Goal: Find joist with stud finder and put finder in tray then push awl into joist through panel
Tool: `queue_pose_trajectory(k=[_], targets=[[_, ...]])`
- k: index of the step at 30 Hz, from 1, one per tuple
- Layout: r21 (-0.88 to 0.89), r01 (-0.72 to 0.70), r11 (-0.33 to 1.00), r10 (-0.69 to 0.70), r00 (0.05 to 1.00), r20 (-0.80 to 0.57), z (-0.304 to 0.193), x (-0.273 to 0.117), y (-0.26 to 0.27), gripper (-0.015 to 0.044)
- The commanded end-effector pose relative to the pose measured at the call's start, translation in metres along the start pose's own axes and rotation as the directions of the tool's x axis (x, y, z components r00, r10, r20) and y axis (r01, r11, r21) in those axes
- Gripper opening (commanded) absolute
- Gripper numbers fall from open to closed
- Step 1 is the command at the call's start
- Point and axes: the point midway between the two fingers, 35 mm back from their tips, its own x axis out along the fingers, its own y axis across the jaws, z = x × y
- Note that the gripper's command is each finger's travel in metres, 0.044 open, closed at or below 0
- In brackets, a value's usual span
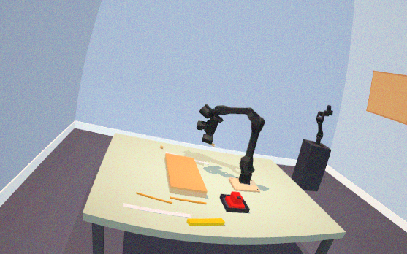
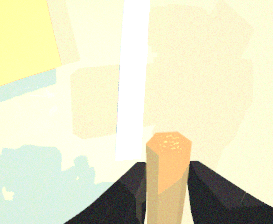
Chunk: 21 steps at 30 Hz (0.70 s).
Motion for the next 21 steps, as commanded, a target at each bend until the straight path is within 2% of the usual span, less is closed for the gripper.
queue_pose_trajectory(k=[1, 11, 21], targets=[[0.092, 0.098, 0.991, -0.102, 0.994, 0.046, -0.003, -0.01, -0.007, 0.0], [0.331, 0.261, 0.907, -0.318, 0.939, 0.131, -0.012, -0.03, -0.019, 0.0], [0.583, 0.325, 0.744, -0.511, 0.84, 0.184, -0.028, -0.052, -0.028, 0.0]])
